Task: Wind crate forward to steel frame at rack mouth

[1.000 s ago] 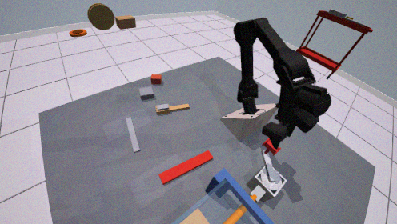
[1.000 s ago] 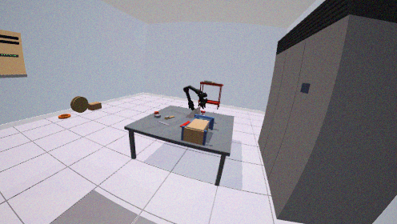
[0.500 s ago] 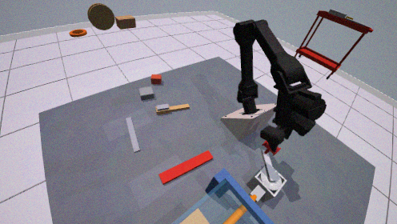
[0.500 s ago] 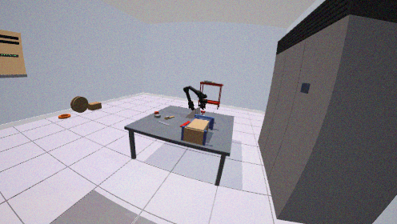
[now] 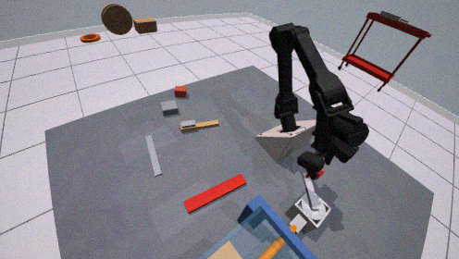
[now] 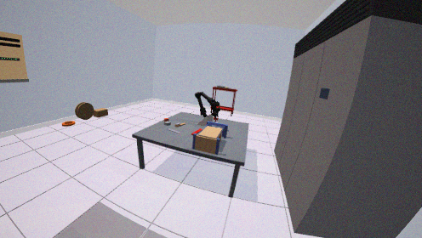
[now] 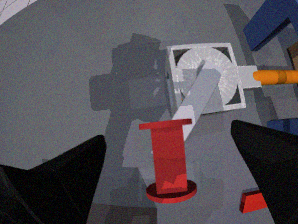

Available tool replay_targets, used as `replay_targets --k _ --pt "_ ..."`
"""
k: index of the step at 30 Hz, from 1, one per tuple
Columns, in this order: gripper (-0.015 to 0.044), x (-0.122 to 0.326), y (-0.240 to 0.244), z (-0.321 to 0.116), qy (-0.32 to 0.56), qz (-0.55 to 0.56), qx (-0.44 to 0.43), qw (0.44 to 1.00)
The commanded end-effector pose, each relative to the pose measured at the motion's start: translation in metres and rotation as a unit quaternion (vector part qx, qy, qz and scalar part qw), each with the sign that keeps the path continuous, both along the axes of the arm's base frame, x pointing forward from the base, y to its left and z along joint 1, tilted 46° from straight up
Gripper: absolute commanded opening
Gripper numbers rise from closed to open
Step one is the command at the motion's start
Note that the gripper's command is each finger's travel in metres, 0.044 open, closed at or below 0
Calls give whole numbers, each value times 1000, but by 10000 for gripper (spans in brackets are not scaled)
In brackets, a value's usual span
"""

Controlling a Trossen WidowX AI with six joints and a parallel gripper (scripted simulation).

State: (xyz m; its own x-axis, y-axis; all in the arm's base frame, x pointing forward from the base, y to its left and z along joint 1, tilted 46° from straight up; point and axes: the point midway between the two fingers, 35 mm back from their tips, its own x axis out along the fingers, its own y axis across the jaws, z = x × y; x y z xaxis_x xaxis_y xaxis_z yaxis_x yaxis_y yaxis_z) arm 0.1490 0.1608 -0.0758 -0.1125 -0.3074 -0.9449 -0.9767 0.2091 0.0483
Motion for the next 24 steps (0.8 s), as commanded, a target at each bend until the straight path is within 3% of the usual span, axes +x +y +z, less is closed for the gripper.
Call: replay_targets --k 1,20,24 --pt "440 -2 -7 -6 0 1 -3 1000" --pt "440 -8 -25 -22 2 1 -4 1000" --pt "335 -7 -22 -20 3 -2 -2 1000"
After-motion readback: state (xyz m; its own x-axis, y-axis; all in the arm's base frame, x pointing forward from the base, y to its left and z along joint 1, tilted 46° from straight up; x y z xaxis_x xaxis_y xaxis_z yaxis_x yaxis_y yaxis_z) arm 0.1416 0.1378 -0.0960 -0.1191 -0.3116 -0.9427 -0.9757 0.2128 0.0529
